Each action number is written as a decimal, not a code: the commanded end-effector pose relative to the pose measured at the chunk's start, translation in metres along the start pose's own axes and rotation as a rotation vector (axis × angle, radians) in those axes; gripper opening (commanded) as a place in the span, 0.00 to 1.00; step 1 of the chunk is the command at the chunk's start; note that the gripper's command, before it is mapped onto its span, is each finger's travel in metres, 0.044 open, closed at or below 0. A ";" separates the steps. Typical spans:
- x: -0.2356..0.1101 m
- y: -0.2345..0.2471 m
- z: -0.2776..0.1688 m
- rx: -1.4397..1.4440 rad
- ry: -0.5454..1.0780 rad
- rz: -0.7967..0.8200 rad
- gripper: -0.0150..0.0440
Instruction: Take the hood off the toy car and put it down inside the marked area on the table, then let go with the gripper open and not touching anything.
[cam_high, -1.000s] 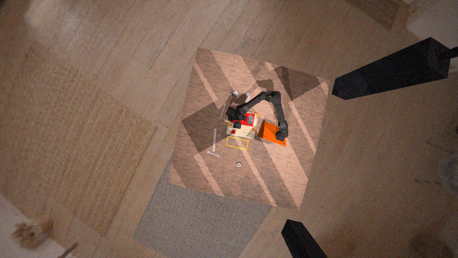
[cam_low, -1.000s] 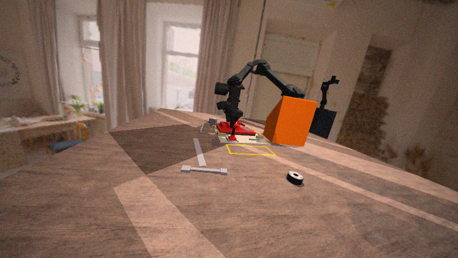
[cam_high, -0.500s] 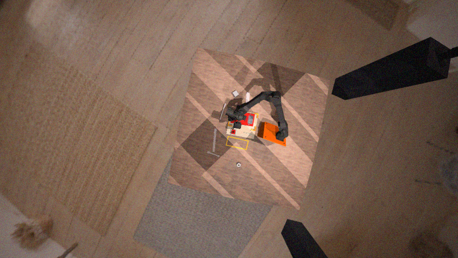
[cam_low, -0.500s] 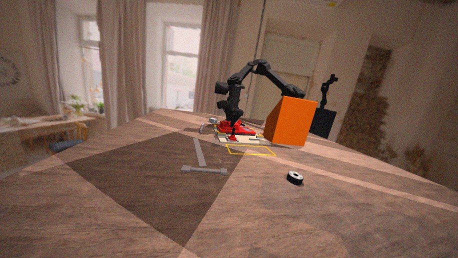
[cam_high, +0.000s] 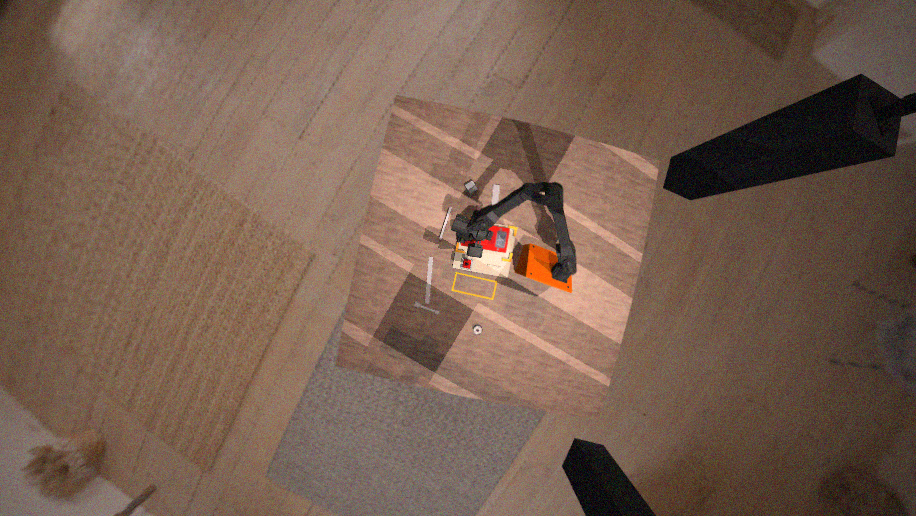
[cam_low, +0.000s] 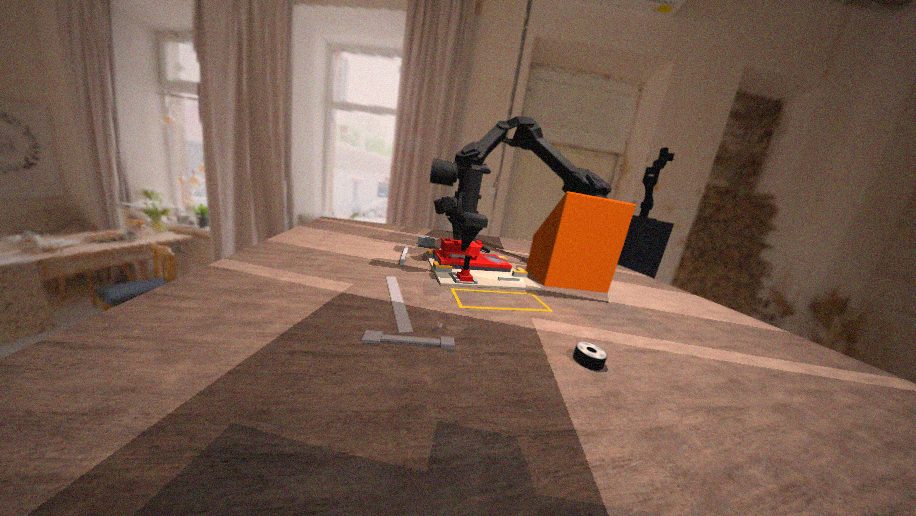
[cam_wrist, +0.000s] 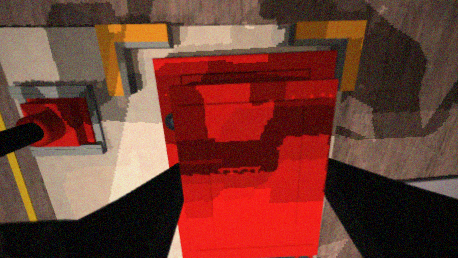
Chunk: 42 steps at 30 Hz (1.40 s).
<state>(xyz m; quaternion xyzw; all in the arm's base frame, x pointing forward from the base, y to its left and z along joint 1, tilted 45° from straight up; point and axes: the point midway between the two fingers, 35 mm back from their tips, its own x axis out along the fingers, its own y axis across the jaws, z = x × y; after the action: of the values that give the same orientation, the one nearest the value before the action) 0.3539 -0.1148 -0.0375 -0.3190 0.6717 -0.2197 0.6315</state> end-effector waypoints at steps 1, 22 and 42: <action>-0.004 -0.001 0.001 0.008 -0.004 -0.001 0.25; -0.036 0.000 0.002 0.008 -0.005 0.001 0.25; -0.059 0.085 0.007 -0.006 -0.012 0.028 0.25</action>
<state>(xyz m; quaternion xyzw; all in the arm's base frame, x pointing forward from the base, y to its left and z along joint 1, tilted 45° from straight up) 0.3493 -0.0262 -0.0439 -0.3163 0.6724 -0.2076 0.6362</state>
